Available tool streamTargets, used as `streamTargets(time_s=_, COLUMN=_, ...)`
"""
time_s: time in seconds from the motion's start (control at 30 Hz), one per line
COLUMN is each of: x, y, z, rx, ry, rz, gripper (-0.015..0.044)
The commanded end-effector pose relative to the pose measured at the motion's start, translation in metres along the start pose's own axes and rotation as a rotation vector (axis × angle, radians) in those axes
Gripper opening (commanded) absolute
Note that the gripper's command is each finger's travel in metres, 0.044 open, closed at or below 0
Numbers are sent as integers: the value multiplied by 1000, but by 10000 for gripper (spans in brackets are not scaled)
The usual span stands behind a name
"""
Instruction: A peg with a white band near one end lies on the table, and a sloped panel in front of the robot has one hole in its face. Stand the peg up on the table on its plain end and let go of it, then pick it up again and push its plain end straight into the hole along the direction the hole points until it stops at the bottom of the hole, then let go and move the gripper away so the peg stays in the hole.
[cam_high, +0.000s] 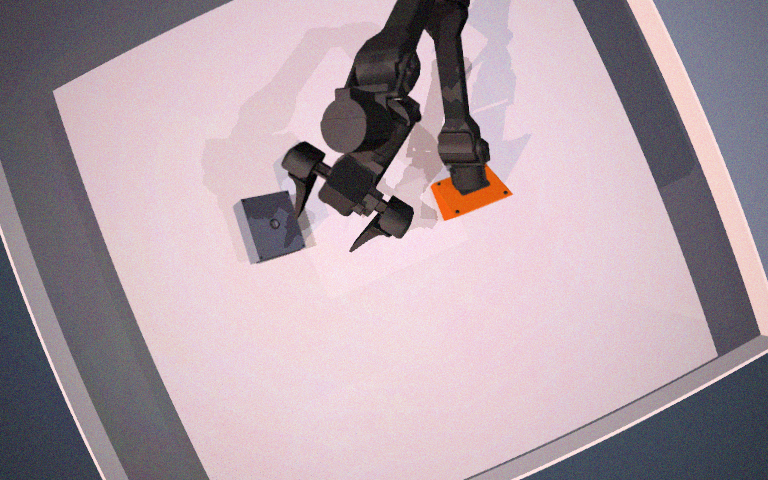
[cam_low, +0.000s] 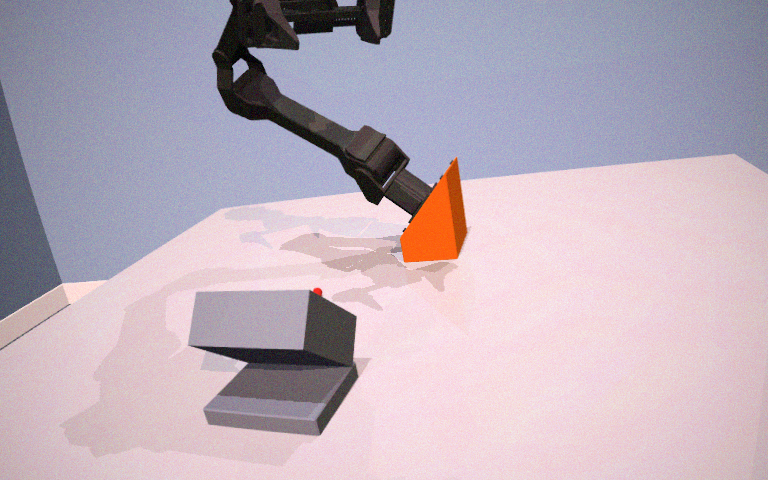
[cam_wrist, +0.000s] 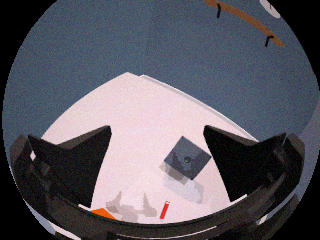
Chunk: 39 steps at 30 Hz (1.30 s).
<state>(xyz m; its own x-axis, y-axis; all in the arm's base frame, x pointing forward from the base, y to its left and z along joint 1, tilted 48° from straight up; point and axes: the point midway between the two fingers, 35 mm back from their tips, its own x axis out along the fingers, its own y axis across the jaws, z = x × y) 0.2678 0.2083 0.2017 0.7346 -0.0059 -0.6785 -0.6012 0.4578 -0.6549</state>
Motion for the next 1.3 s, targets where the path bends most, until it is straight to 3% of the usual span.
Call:
streamTargets(time_s=0.0, x=18, y=-7, z=-25, rx=32, ry=115, rz=-11, gripper=440)
streamTargets(time_s=0.47, x=57, y=-35, z=-130, rx=195, ry=553, rz=-65, gripper=440)
streamTargets(time_s=0.97, x=53, y=-49, z=-245, rx=354, ry=1029, rz=-107, gripper=440)
streamTargets(time_s=1.27, x=53, y=-49, z=-259, rx=368, ry=1073, rz=-108, gripper=440)
